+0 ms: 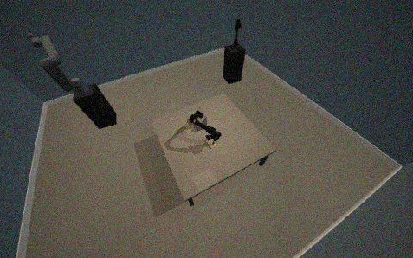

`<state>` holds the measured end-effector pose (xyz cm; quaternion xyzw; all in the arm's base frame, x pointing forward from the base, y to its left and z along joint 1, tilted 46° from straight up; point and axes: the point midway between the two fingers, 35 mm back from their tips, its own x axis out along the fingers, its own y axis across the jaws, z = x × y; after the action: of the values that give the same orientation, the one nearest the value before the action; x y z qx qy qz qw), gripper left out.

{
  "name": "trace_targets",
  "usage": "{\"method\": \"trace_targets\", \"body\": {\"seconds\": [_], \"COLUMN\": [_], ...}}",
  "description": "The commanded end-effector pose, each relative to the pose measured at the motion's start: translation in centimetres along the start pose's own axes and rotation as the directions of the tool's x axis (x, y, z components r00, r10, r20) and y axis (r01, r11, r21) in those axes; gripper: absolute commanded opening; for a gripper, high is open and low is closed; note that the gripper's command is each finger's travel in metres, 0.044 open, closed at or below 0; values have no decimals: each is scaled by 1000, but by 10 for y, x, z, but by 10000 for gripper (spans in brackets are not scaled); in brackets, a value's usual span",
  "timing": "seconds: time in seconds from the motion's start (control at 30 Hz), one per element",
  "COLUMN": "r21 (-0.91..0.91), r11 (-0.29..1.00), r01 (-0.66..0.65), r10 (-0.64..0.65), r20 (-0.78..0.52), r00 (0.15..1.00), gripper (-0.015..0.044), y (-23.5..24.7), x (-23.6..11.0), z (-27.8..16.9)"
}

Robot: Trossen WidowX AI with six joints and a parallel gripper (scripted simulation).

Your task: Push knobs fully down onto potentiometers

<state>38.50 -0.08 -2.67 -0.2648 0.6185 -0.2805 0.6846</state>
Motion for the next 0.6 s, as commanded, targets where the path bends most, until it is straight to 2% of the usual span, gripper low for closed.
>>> {"method": "trace_targets", "body": {"seconds": [0.0,0.57], "r21": [-12,-12], "r11": [1000,1000], "r01": [7,7], "r10": [-7,-7], "r20": [-6,-6], "r00": [1000,1000], "gripper": [0,0], "y": [0,-1], "x": [17,28], "z": [-1,-1]}}
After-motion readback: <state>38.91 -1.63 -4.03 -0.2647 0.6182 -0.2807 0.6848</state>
